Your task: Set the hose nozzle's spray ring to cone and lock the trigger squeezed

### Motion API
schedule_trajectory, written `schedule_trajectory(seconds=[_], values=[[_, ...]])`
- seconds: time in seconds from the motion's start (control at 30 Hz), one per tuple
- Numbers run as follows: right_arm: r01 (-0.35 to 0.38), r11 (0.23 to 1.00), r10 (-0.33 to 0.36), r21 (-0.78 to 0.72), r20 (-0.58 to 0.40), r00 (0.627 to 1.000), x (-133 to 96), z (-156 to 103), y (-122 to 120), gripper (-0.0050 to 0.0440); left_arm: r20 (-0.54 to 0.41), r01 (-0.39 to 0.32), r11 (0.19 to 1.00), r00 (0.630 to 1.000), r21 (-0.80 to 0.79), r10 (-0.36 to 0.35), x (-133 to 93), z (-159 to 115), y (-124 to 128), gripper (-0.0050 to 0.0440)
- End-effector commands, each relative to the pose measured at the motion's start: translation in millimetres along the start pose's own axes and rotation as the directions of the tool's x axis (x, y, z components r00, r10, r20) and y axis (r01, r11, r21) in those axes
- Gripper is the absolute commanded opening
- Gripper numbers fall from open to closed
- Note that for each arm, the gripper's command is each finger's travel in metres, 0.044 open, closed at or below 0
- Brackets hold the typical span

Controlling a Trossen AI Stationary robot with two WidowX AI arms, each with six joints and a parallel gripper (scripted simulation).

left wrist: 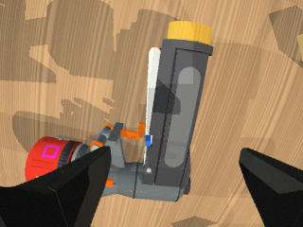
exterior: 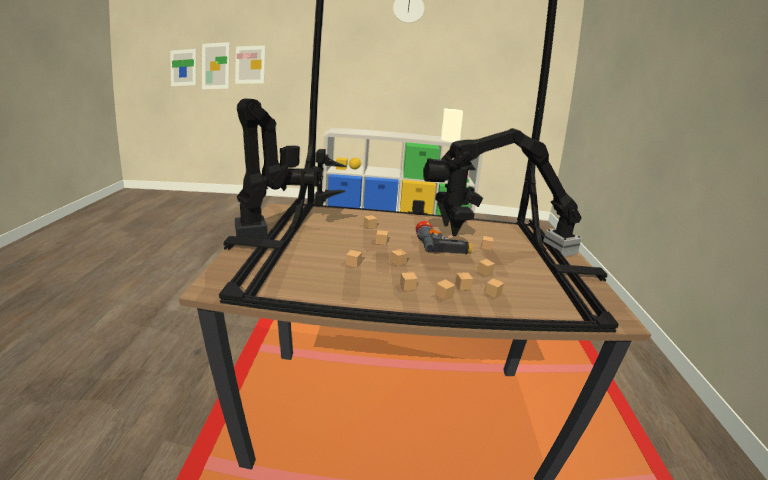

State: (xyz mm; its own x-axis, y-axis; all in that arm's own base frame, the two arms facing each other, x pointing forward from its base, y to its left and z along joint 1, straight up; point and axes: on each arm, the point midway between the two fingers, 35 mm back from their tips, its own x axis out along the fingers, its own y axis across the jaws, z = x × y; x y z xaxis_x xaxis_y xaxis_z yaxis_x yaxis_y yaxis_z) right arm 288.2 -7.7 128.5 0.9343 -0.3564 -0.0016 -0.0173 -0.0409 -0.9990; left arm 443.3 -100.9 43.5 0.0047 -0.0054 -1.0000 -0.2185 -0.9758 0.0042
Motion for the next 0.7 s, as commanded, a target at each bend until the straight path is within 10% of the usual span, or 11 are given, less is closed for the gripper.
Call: schedule_trajectory(seconds=[0.0, 0.67], values=[[0.002, 1.000, -0.002, -0.001, -0.001, 1.000, 0.0, 0.1, -0.4, 0.0400, -0.002, -0.003, 1.000, 1.000, 0.001, 0.003, -0.2, -0.4, 0.9, 0.0400], [0.002, 1.000, -0.002, -0.001, -0.001, 1.000, 0.0, 0.1, -0.4, 0.0400, 0.006, 0.007, 0.716, 1.000, -0.698, -0.004, -30.7, 20.9, 84.4, 0.0400]])
